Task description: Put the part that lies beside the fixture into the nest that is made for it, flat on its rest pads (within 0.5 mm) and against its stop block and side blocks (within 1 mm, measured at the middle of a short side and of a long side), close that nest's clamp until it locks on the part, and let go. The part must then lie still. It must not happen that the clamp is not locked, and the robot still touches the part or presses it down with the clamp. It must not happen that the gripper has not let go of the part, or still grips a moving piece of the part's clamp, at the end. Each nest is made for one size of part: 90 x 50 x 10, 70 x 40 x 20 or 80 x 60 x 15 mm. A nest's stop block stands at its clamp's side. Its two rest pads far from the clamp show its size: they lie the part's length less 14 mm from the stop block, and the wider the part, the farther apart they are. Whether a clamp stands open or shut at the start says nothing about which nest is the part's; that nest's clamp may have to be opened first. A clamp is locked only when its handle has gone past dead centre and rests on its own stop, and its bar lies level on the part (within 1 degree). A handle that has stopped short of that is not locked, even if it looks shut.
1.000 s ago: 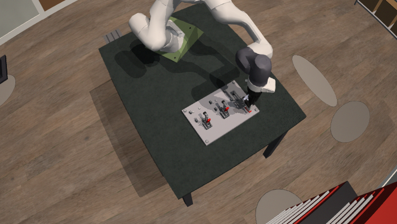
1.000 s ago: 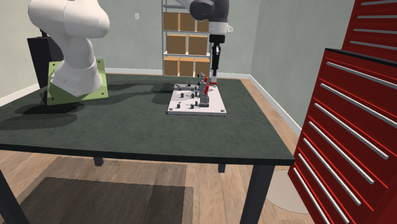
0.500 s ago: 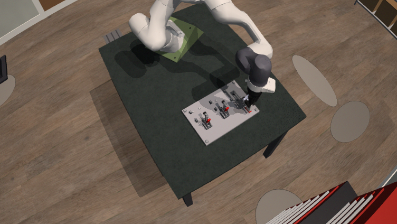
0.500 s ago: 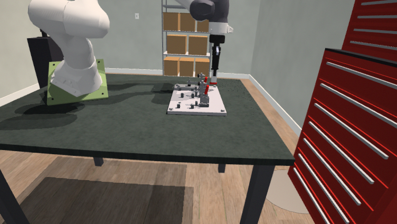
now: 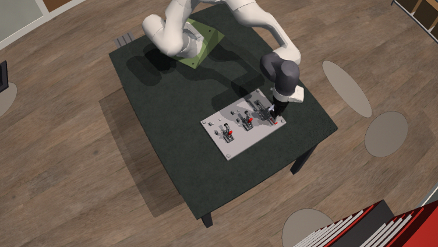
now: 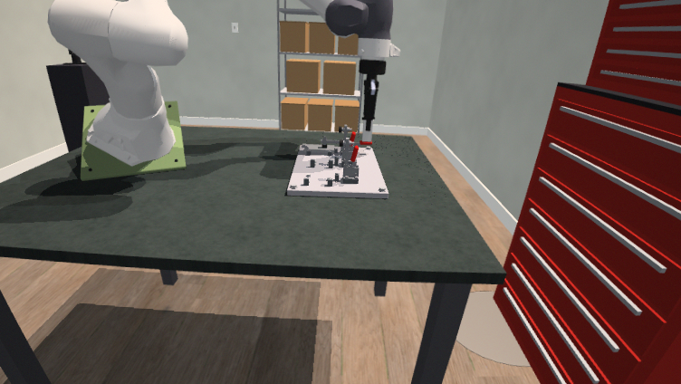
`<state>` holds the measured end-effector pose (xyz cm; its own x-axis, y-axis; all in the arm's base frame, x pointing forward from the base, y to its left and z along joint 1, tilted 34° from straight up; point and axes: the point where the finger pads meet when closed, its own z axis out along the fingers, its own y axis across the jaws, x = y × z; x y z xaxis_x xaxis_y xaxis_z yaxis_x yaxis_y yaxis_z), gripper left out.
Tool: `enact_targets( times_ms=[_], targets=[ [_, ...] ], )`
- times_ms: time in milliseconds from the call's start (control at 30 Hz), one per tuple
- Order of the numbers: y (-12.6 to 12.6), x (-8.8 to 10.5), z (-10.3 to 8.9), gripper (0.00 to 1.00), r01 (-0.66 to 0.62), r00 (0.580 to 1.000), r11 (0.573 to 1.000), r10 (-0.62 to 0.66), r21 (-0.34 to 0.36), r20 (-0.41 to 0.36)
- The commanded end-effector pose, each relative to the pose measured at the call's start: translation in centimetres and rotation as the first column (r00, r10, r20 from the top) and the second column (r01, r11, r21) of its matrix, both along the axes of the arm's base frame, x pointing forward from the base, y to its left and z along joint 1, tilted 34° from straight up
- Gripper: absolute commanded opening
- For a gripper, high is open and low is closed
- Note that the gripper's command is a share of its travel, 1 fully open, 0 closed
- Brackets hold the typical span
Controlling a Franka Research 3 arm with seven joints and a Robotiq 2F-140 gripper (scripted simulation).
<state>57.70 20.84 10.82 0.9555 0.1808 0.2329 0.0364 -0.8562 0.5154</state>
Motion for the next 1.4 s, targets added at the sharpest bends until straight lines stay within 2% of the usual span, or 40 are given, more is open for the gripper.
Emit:
enact_targets(
  times_ms=[0, 1367],
  targets=[
    [-0.15, 0.04, -0.28, 0.00, 0.000, 1.000, 1.000, 0.000, 0.003, -0.002],
    [-0.34, 0.16, -0.61, 0.00, 0.000, 1.000, 1.000, 0.000, 0.003, -0.002]
  ],
)
